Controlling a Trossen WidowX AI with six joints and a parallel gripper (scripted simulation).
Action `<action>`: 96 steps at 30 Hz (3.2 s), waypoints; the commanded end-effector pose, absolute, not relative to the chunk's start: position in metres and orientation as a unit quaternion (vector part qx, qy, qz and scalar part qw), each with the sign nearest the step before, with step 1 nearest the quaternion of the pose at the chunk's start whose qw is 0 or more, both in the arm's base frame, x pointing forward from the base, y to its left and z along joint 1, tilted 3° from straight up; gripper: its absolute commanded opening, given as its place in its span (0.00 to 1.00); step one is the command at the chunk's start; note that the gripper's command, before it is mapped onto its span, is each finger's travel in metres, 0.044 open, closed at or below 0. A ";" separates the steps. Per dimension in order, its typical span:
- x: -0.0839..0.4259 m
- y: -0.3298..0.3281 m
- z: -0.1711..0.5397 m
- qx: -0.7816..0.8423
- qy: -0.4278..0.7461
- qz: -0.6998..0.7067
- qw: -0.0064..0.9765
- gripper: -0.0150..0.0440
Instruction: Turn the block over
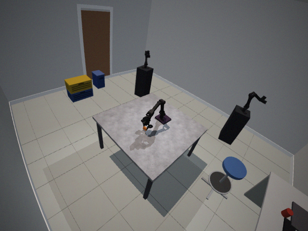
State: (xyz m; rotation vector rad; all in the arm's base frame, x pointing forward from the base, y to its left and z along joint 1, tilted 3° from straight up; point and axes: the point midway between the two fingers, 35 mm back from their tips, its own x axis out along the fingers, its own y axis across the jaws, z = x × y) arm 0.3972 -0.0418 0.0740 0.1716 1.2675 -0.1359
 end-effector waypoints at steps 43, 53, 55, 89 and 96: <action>0.407 -0.041 0.040 0.056 0.335 -0.086 0.937 0.25; 0.406 -0.041 0.030 0.050 0.265 -0.091 0.959 0.25; 0.404 -0.040 0.029 0.049 0.251 -0.092 0.962 0.25; 0.386 -0.039 0.035 0.044 0.150 -0.098 0.983 0.34; 0.386 -0.039 0.035 0.044 0.150 -0.098 0.983 0.65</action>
